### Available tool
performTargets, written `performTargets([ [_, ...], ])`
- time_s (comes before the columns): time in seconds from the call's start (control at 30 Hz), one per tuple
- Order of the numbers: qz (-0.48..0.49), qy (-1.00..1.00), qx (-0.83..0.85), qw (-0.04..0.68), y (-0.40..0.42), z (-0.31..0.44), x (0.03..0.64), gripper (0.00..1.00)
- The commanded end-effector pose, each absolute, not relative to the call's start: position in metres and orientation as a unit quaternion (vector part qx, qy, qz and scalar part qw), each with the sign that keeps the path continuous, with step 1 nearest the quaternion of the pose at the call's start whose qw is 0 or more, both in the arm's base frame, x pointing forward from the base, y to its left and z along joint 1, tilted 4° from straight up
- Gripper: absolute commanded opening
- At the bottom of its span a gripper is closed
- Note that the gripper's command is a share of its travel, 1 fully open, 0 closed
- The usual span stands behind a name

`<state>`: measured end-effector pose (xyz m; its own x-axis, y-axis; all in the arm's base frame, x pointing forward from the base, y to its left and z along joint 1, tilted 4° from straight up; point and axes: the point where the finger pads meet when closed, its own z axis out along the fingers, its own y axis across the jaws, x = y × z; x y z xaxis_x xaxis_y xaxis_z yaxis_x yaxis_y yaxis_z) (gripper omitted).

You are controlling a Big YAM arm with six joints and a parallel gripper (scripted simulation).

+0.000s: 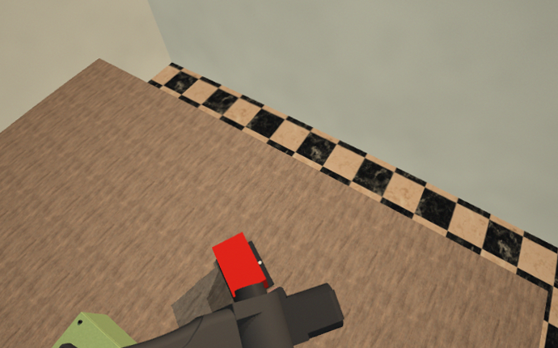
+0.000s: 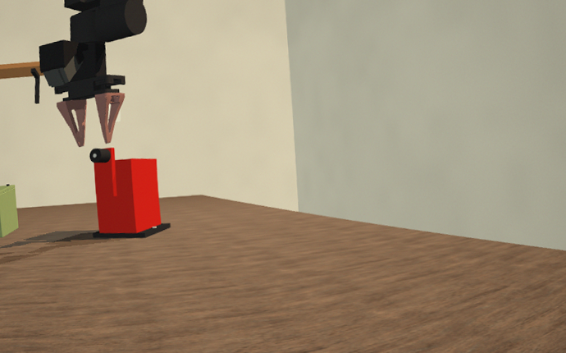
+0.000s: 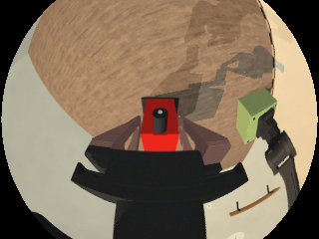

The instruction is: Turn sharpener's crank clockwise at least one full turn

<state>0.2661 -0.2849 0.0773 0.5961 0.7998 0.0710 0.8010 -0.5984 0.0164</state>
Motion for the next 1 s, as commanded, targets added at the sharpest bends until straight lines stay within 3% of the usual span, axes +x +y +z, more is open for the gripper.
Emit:
performTargets([
  [0.0, -0.034, -0.446, -0.894, 0.011, -0.291, 0.067, 0.263, 0.51],
  [0.97, -0.038, -0.448, -0.893, -0.004, -0.296, 0.061, 0.273, 0.51],
])
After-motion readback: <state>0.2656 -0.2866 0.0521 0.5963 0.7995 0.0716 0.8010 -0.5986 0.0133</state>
